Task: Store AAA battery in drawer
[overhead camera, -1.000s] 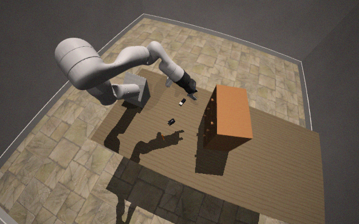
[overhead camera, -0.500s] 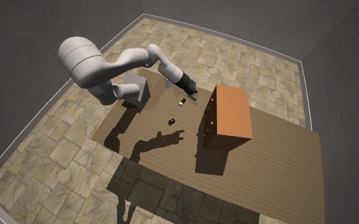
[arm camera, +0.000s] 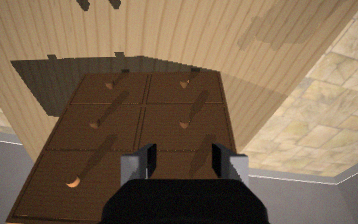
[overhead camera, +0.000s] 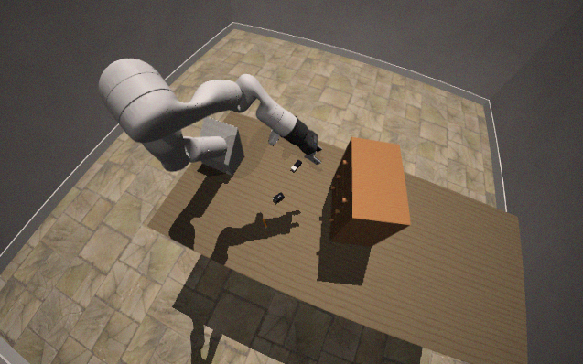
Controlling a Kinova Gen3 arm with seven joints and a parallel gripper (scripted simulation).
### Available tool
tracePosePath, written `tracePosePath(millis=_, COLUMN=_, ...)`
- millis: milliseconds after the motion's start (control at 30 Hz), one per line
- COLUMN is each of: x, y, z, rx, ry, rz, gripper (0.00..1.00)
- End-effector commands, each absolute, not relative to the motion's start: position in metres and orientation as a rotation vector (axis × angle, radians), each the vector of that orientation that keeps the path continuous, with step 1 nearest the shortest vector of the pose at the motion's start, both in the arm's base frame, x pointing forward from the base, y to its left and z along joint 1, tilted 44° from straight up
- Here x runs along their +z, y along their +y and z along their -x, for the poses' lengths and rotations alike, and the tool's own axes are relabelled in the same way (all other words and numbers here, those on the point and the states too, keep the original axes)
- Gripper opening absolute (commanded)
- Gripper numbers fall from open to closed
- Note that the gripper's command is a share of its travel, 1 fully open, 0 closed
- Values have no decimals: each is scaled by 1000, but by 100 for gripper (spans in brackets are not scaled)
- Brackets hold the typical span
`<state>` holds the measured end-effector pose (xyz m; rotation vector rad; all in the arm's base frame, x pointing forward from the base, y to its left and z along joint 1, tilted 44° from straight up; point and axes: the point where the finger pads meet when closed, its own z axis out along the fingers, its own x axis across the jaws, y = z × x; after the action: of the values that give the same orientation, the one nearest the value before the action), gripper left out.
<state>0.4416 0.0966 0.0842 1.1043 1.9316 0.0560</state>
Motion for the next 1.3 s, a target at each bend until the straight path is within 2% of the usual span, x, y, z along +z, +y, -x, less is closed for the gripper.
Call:
tracePosePath(millis=0, x=84, y=97, z=-441, rx=56, ry=1933, rz=-1102, gripper=100)
tracePosePath(millis=667, x=83, y=97, z=-442, rx=63, ry=1932, rz=-1099, gripper=100)
tracePosePath(millis=700, x=83, y=97, z=-442, rx=63, ry=1932, rz=-1099, gripper=67)
tracePosePath(millis=1267, x=83, y=97, z=-442, rx=63, ry=1932, rz=-1099, gripper=67)
